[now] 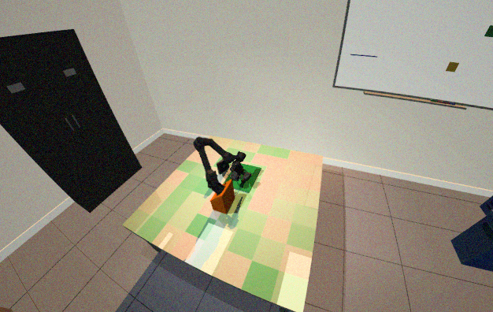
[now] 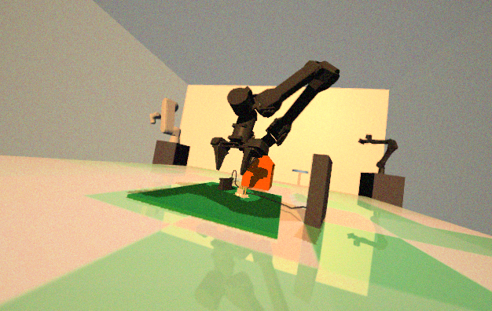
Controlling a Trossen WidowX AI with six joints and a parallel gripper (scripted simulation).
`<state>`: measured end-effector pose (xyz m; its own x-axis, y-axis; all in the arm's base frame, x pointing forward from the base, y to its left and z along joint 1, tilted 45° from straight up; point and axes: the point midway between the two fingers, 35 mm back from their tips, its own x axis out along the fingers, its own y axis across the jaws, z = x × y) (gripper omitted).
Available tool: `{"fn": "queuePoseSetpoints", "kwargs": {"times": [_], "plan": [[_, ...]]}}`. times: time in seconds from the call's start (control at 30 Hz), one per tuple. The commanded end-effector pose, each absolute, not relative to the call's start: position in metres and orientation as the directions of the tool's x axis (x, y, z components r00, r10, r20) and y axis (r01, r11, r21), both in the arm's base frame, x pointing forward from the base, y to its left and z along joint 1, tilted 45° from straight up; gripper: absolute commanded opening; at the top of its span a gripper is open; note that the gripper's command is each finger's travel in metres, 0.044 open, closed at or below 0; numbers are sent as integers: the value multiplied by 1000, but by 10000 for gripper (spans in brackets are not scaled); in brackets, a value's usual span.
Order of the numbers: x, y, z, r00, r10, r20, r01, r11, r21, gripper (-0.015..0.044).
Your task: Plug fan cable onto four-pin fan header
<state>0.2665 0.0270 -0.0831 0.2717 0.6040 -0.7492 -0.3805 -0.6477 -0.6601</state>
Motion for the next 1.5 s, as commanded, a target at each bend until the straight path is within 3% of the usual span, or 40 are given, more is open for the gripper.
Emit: {"fn": "queuePoseSetpoints", "kwargs": {"times": [0.0, 0.6, 0.87, 1.47], "plan": [[265, 32, -88, 265, 606, -750, -387, -645, -659, 440], [264, 49, -104, 266, 608, -748, -387, -643, -661, 440], [266, 49, -102, 268, 612, -744, -380, -642, -665, 230], [266, 49, -102, 268, 612, -744, -380, -642, -665, 110]]}}
